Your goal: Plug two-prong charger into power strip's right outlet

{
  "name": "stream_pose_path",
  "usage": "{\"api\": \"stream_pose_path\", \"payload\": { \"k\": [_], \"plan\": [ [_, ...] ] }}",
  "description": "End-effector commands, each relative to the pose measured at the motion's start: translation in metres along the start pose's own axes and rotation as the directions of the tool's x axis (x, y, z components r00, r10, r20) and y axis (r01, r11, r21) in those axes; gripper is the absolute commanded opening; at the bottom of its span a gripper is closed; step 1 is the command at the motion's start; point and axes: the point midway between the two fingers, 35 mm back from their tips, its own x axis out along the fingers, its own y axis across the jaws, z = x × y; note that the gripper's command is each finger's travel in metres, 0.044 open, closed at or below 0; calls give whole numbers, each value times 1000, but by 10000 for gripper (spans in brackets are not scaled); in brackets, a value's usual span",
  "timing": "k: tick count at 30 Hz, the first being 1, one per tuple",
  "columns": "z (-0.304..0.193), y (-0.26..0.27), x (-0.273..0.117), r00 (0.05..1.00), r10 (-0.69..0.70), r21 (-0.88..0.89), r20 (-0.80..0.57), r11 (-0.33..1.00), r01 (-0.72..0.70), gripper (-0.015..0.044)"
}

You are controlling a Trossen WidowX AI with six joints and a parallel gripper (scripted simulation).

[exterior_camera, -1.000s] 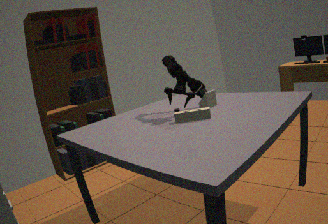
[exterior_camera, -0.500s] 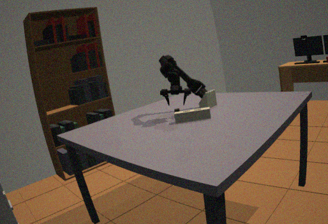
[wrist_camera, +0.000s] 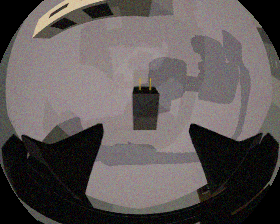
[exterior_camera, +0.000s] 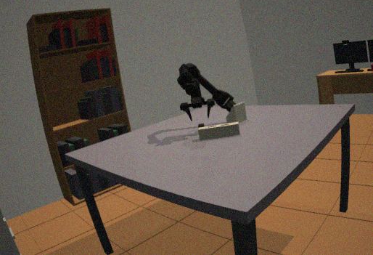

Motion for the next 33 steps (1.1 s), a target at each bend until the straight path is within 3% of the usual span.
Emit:
{"api": "stream_pose_path", "payload": {
  "k": [1,33],
  "plan": [
    [0,1,6,1000,6,-7,-1,1000,-6,440],
    [4,0,53,1000,5,-6,-1,1000,-5,440]
  ]
}}
